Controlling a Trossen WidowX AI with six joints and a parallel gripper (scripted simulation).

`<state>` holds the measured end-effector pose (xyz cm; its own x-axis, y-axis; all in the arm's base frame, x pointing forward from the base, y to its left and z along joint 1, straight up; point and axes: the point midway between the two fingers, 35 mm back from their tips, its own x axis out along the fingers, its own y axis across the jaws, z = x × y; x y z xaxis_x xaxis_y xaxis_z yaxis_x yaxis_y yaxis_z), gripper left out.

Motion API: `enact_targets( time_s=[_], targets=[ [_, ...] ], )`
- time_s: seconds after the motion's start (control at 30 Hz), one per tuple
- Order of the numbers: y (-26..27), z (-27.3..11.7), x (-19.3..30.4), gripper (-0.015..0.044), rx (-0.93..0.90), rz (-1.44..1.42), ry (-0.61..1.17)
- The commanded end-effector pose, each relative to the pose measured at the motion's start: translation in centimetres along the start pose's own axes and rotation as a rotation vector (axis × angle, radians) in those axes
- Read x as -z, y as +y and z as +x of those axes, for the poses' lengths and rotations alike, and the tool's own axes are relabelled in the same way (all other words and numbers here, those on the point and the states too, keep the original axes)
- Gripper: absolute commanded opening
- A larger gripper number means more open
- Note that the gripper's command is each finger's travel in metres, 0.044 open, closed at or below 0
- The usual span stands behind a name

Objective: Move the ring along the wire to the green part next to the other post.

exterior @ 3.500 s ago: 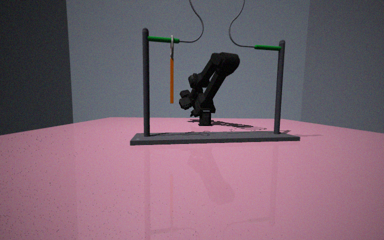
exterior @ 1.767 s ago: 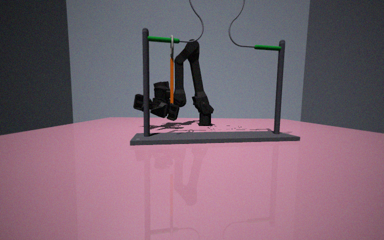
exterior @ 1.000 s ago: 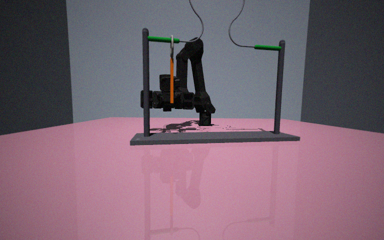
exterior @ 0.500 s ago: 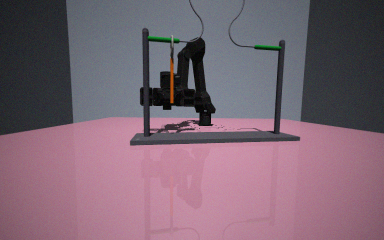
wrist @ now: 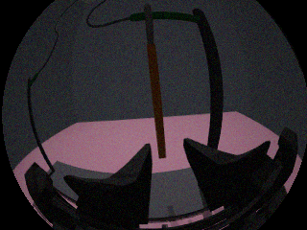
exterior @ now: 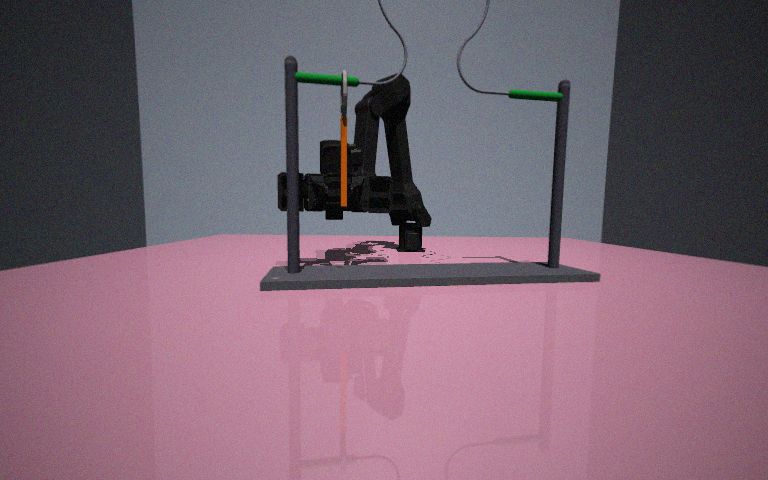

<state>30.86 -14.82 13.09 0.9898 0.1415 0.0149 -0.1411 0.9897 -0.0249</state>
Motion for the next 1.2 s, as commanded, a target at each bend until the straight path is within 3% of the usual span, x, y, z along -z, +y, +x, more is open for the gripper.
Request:
enact_targets(
  time_s=[0.0,0.7,1.17],
  targets=[
    [-0.1,0.7,0.2,0.0160,0.002,0.009,0.003],
    [0.4,4.0,0.1,0.0160,0.002,0.009,0.000],
    [0.4,4.1,0.1,0.0160,0.002,0.009,0.000]
  ],
)
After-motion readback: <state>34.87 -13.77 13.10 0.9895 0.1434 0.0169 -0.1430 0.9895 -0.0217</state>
